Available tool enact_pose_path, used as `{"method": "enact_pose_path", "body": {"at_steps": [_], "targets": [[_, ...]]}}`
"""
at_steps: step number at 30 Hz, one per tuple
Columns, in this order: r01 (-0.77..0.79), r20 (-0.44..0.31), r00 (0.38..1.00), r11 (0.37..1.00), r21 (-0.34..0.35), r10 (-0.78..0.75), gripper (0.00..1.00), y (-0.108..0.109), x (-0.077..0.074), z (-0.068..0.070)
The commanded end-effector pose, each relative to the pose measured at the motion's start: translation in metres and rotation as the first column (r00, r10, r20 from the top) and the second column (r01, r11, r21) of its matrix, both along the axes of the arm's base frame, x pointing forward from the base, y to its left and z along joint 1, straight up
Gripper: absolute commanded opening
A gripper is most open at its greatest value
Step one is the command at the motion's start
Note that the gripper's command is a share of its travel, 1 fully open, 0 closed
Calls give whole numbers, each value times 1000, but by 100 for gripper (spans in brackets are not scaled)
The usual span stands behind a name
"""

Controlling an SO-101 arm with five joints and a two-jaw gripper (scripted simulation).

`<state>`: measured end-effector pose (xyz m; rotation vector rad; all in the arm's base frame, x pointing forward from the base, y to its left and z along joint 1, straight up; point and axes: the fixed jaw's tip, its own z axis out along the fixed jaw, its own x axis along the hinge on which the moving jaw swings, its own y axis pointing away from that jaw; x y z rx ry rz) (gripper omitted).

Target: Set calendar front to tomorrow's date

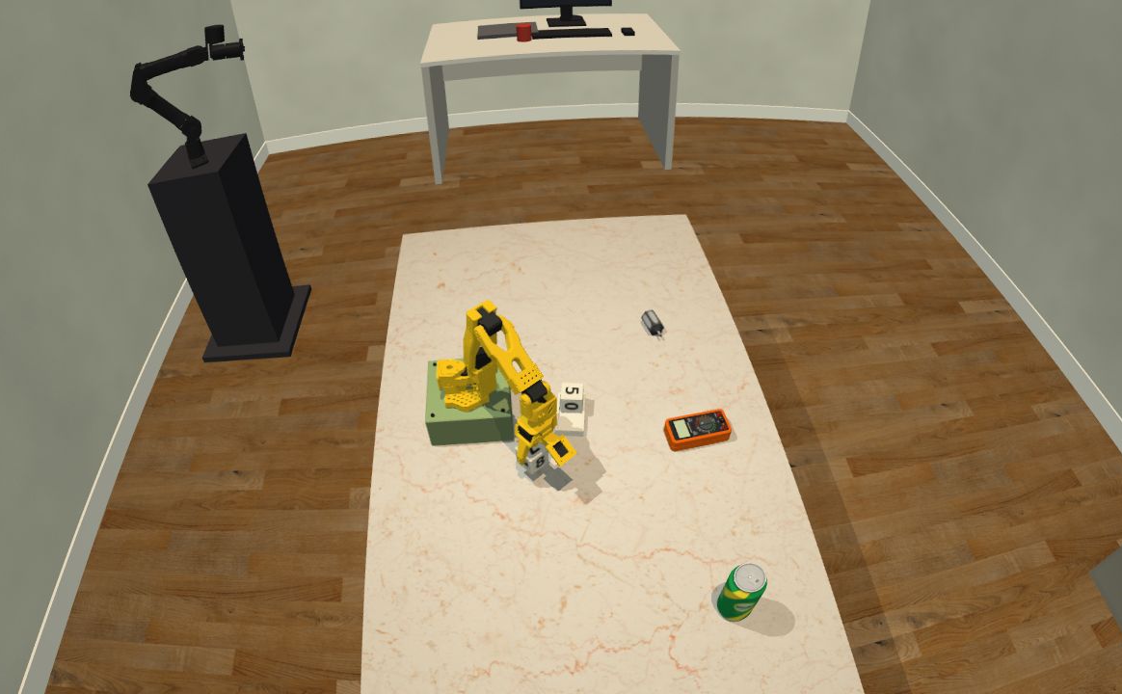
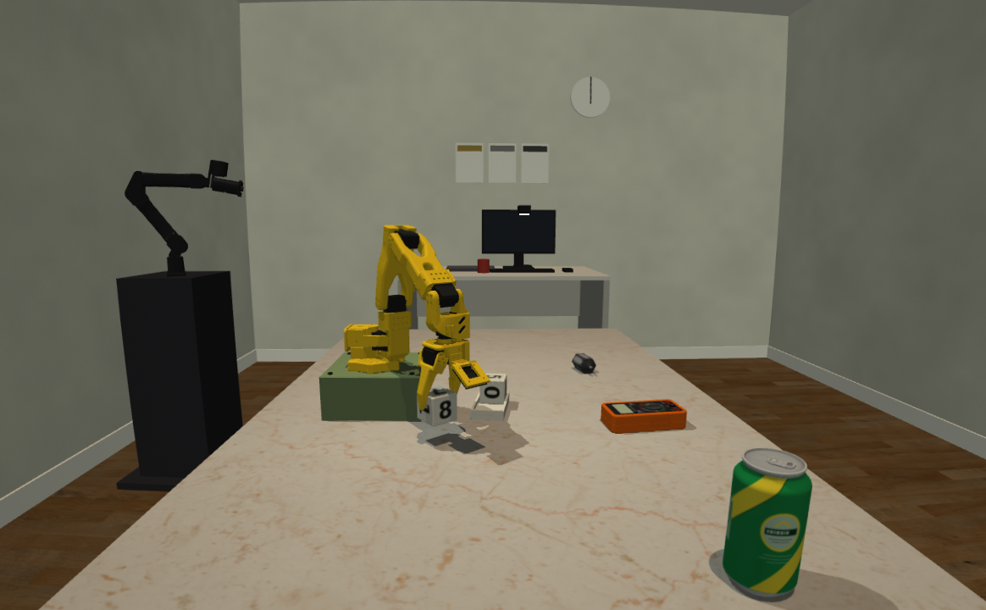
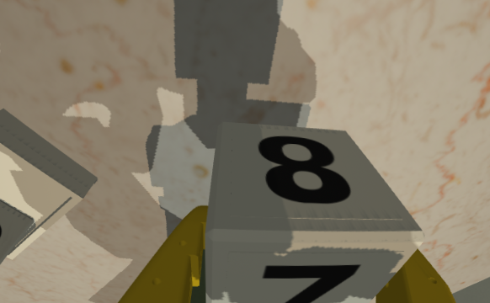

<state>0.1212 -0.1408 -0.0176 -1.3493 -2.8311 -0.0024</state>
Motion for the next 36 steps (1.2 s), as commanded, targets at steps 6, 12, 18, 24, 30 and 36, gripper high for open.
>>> {"method": "enact_pose_path", "body": {"at_steps": [6, 12, 18, 24, 30, 36], "targets": [[-2, -6, 1000, 1000, 9, 2, 0, 1, -3, -4], [-2, -6, 1000, 1000, 9, 2, 0, 1, -3, -6], [-2, -6, 1000, 1000, 9, 2, 0, 1, -3, -10], [-2, -6, 1000, 1000, 9, 2, 0, 1, -3, -10], [-2, -6, 1000, 1000, 9, 2, 0, 1, -3, -13], [-2, -6, 1000, 1000, 9, 2, 0, 1, -3, -16]]}}
